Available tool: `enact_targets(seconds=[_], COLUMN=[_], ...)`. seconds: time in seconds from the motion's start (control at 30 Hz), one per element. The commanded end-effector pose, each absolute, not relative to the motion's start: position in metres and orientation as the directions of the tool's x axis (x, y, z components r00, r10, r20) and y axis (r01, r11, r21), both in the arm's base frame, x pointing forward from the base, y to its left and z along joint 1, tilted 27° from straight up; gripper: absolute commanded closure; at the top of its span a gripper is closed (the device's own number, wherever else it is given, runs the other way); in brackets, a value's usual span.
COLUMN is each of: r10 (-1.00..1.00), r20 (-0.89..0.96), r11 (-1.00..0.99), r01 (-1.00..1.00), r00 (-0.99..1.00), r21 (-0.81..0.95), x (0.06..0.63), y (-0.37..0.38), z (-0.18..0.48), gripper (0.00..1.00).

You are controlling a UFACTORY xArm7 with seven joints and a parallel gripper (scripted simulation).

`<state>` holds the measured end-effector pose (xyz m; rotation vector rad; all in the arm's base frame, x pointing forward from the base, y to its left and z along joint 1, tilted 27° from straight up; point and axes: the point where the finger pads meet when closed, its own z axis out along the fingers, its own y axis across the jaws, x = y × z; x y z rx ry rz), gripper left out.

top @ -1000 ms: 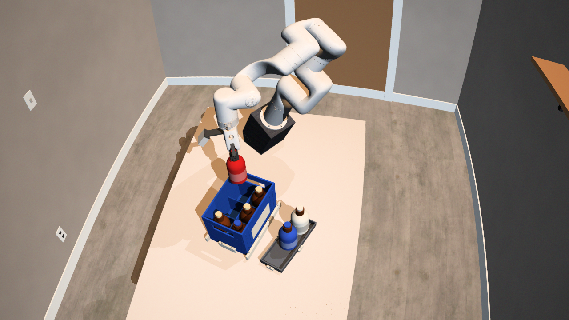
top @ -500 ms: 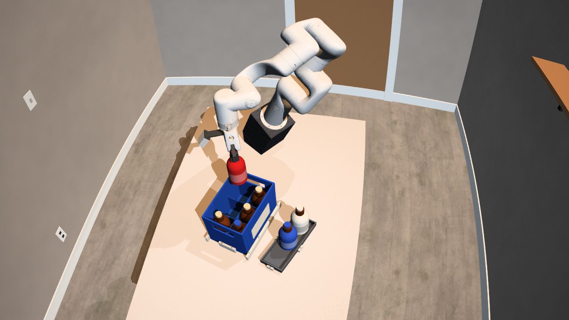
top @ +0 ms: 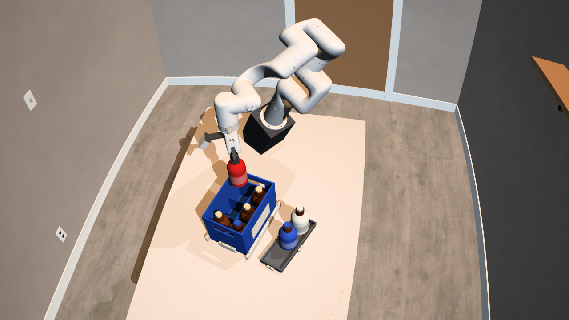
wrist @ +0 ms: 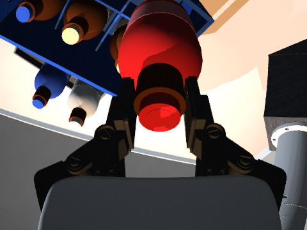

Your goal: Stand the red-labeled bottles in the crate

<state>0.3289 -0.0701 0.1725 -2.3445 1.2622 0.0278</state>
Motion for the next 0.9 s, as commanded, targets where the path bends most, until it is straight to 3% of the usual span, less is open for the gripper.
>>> enact_targets(seconds=[0.0, 0.87], r10=[-0.784, -0.784], r20=[-0.232, -0.232], r11=[-0.462, -0.462], r01=[-0.792, -0.792], r00=[0.575, 0.575], r21=[-0.399, -0.399], x=[0.331, 0.334], y=[-0.069, -0.063], z=[0.168, 0.155], gripper=[1.00, 1.00])
